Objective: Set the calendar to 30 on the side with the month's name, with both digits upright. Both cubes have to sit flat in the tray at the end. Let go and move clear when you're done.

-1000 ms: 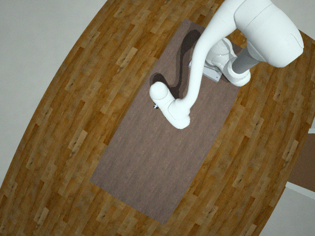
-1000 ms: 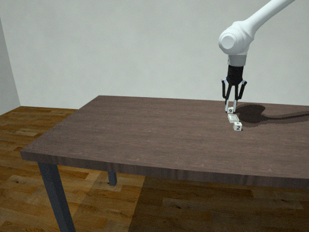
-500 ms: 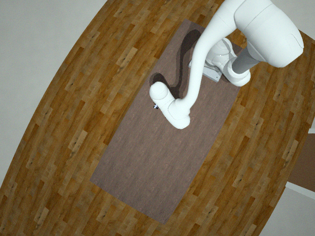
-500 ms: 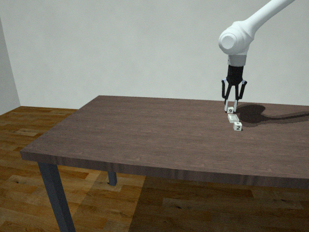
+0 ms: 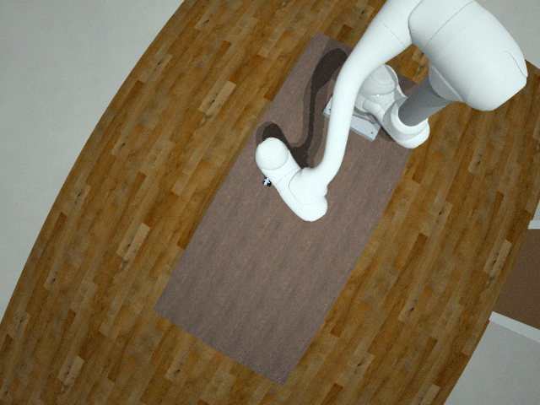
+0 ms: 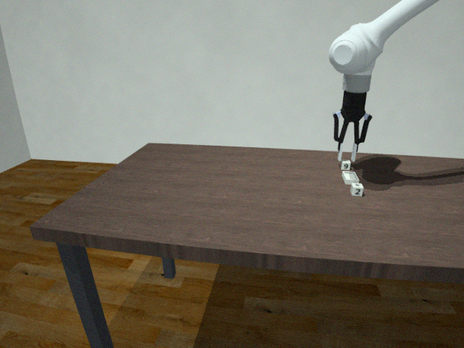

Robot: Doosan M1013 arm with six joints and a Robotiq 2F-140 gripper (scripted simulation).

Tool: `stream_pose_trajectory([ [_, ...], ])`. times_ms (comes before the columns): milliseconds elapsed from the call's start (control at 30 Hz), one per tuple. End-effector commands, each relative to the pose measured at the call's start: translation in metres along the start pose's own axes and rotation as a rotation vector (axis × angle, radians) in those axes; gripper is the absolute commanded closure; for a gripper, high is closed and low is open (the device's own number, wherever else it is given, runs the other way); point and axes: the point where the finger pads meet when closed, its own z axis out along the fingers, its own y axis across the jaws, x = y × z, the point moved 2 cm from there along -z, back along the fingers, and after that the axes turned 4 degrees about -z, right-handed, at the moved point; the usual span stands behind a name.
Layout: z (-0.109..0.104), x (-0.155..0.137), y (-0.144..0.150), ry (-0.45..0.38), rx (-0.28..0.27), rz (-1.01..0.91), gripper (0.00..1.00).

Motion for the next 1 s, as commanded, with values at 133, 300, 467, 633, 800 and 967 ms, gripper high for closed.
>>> stream_pose_trajectory([
  [133, -0.037, 0.0, 0.0, 0.0, 0.0, 0.0, 0.65],
  [300, -0.051, 0.0, 0.0, 0.0, 0.0, 0.0, 0.65],
  [467, -0.066, 0.0, 0.0, 0.0, 0.0, 0.0, 0.65],
  [633, -0.067, 0.0, 0.0, 0.0, 0.0, 0.0, 0.0],
  [800, -0.067, 0.0, 0.0, 0.0, 0.0, 0.0, 0.0],
  [967, -0.067, 0.0, 0.0, 0.0, 0.0, 0.0, 0.0],
])
